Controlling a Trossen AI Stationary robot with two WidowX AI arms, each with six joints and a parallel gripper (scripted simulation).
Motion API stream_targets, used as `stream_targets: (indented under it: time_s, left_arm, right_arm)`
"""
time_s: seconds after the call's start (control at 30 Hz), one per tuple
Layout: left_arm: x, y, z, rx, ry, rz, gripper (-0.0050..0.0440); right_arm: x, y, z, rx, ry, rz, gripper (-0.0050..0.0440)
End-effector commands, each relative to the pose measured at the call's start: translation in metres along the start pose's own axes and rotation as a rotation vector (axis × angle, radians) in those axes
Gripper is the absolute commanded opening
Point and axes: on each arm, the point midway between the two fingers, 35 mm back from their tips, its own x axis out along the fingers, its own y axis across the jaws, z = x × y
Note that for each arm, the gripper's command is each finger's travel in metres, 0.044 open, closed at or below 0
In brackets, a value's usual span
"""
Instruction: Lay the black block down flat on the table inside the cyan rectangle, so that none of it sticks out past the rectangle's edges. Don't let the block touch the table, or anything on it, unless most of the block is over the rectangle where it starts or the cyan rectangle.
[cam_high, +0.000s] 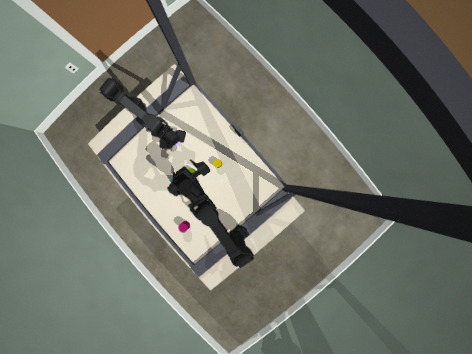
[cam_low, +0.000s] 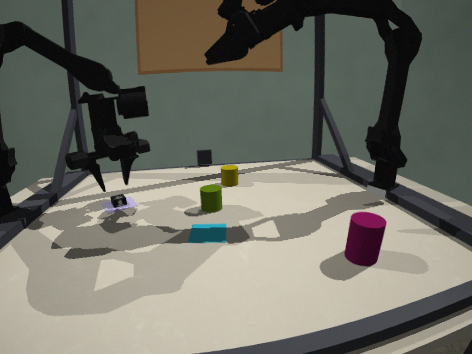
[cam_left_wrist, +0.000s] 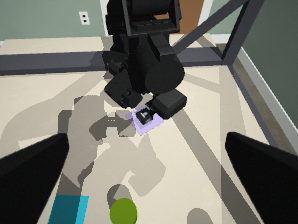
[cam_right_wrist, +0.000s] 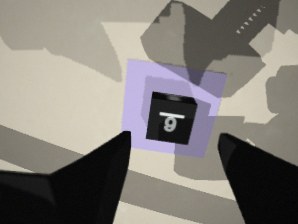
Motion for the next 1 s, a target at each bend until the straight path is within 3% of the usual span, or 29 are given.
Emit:
stream_targets:
  time_s: [0.0, 0.97]
  left_arm:
    - [-0.006, 0.0, 0.007, -0.002, -0.022, -0.001, 0.044]
    - [-0.006, 0.0, 0.007, -0.002, -0.022, -0.001, 0.044]
  right_arm:
    - [-0.001, 0.008, 0.003, 0.089, -0.006, 0.002, 0.026]
    - [0.039, 0.002, -0.001, 0.122, 0.007, -0.027, 0.026]
